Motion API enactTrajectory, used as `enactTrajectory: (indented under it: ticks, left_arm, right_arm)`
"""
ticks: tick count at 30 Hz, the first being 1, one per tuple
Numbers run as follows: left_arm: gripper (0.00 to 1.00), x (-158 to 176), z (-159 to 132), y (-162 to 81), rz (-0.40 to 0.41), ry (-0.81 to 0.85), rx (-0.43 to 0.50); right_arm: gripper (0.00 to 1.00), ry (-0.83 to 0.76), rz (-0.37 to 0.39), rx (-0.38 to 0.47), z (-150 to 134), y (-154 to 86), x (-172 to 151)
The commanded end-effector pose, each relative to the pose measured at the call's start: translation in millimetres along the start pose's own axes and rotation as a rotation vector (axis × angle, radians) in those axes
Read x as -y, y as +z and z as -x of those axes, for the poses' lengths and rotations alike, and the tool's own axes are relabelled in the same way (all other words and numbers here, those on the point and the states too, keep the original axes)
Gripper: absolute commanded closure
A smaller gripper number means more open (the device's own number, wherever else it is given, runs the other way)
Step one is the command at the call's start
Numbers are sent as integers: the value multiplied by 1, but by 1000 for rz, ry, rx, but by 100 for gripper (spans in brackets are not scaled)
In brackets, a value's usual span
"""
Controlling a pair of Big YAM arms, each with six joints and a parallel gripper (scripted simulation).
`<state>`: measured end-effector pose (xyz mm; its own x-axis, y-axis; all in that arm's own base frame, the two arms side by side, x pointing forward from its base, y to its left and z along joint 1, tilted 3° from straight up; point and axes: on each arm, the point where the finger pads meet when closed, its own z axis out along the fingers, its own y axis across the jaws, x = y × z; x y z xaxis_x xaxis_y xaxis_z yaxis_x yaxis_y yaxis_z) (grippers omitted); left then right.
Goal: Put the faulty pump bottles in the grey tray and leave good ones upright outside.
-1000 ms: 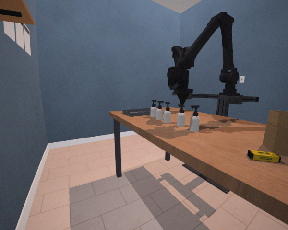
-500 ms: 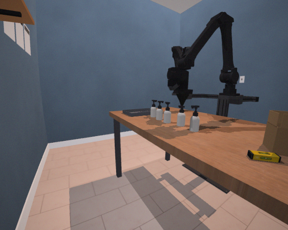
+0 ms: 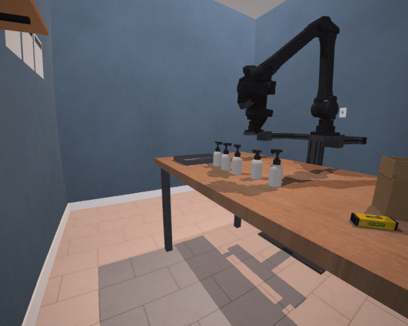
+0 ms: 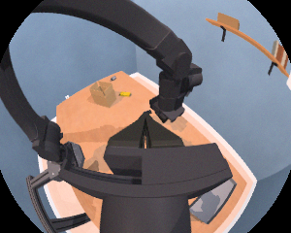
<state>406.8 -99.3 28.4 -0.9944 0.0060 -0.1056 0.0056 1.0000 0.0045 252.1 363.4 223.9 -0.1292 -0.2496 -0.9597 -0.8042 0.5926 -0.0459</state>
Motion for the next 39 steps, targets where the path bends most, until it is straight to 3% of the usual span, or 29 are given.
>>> enactTrajectory:
  ticks: [1, 7, 9, 14, 21, 34, 39]
  left_arm:
    - [100, -6, 1, 17, 12, -9, -42]
    - [100, -9, -10, 28, 17, 0, -62]
    - [100, -4, 5, 0, 7, -7, -19]
    - [100, 3, 3, -46, 6, -4, -22]
    - [100, 2, 3, -64, 10, -4, -35]
    - [100, 1, 5, -68, 8, 19, -28]
    - [100, -2, 8, -113, -26, 63, 45]
  right_arm:
    - [100, -6, -4, 24, 9, 4, 2]
    - [100, -6, -4, 24, 9, 4, 2]
    - [100, -6, -4, 24, 9, 4, 2]
    - [100, -6, -4, 24, 9, 4, 2]
    - [100, -6, -4, 24, 9, 4, 2]
    - [100, -6, -4, 24, 9, 4, 2]
    - [100, -6, -4, 24, 9, 4, 2]
